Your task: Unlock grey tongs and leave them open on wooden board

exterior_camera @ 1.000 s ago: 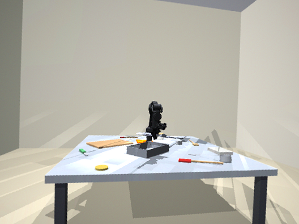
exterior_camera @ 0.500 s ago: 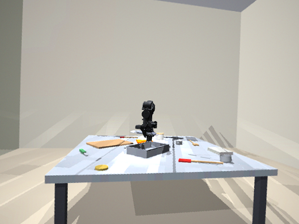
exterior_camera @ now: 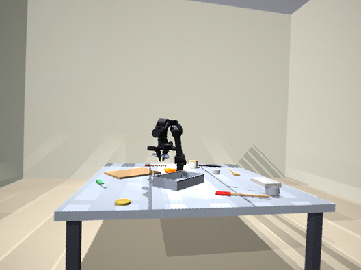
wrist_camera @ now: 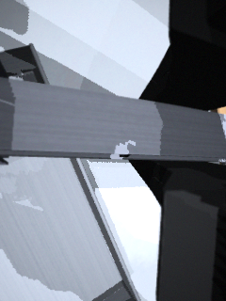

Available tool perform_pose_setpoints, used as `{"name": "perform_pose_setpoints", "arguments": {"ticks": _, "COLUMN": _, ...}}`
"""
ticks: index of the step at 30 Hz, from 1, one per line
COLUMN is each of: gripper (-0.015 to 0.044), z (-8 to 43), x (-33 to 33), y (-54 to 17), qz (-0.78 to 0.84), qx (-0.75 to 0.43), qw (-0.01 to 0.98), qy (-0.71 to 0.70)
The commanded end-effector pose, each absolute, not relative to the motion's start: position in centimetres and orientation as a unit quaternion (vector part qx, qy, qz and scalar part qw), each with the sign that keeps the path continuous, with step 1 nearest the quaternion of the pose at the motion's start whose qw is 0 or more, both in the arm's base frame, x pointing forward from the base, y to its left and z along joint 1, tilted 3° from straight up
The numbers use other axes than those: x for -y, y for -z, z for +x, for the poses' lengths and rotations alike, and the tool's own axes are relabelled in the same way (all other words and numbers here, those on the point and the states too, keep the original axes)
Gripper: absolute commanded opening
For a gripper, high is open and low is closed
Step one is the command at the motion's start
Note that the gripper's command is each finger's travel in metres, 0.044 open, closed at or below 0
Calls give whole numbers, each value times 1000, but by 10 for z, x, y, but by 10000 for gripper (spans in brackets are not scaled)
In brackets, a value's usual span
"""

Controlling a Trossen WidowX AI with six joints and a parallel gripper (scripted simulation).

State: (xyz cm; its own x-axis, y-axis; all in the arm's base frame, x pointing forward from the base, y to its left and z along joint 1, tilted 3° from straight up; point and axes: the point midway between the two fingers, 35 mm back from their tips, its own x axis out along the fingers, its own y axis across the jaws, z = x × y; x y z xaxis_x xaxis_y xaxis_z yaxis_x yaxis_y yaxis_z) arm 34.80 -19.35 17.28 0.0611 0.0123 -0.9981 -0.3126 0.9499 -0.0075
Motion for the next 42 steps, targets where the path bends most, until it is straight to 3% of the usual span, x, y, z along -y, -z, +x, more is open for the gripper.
{"name": "perform_pose_setpoints", "arguments": {"ticks": 1, "gripper": -150, "z": 336, "x": 213, "y": -178, "qz": -87, "qx": -679, "qw": 724, "qy": -87}}
{"name": "perform_pose_setpoints", "arguments": {"ticks": 20, "gripper": -150, "z": 276, "x": 281, "y": -189, "qz": 13, "qx": -685, "qw": 728, "qy": 12}}
{"name": "perform_pose_setpoints", "arguments": {"ticks": 42, "gripper": -150, "z": 156, "x": 358, "y": -185, "qz": 211, "qx": -657, "qw": 694, "qy": 203}}
